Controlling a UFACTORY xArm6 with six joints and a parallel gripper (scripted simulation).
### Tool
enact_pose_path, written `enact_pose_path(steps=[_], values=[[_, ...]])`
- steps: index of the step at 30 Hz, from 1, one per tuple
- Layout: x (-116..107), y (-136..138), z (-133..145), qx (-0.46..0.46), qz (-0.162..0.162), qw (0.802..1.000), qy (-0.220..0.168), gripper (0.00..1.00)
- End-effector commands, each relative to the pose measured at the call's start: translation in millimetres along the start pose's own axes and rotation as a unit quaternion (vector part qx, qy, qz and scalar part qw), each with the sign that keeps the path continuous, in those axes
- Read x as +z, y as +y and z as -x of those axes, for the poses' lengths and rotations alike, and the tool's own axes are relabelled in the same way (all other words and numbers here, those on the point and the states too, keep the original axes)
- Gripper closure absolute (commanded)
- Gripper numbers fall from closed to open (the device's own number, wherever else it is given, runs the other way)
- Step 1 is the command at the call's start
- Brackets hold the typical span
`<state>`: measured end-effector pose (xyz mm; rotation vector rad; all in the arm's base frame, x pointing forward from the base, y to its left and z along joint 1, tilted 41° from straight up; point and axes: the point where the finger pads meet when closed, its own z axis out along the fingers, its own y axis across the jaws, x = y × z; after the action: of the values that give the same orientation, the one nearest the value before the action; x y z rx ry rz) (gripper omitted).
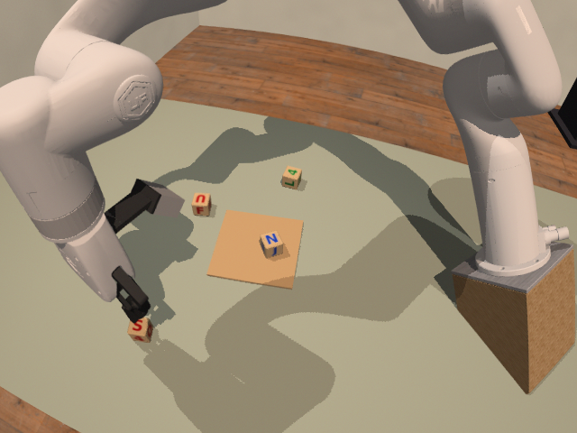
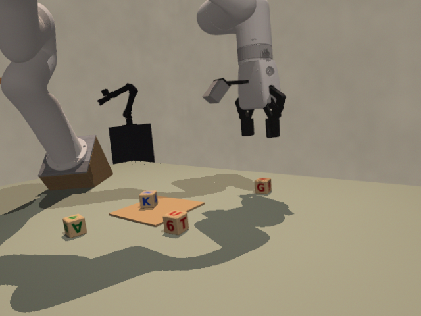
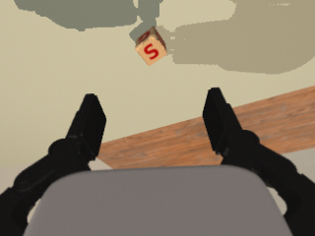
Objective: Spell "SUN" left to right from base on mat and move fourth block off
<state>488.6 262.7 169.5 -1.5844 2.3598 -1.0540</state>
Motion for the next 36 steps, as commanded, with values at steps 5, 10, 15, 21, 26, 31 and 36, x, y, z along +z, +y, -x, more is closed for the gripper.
enact_pose_path(steps=[5, 10, 15, 21, 26, 31, 36], values=[[5.1, -1.2, 1.1, 0.118, -0.004, 0.993, -0.002, 0.00], [9.4, -1.3, 1.2, 0.191, -0.004, 0.982, -0.003, 0.00], [13.9, -1.5, 1.3, 0.264, -0.003, 0.965, -0.003, 0.00], [18.8, -1.6, 1.4, 0.344, -0.003, 0.939, -0.003, 0.00], [22.8, -1.6, 1.4, 0.406, -0.002, 0.914, -0.003, 0.00], [26.7, -1.6, 1.4, 0.466, -0.002, 0.885, -0.003, 0.00], [27.6, -1.6, 1.4, 0.479, -0.002, 0.878, -0.003, 0.00]])
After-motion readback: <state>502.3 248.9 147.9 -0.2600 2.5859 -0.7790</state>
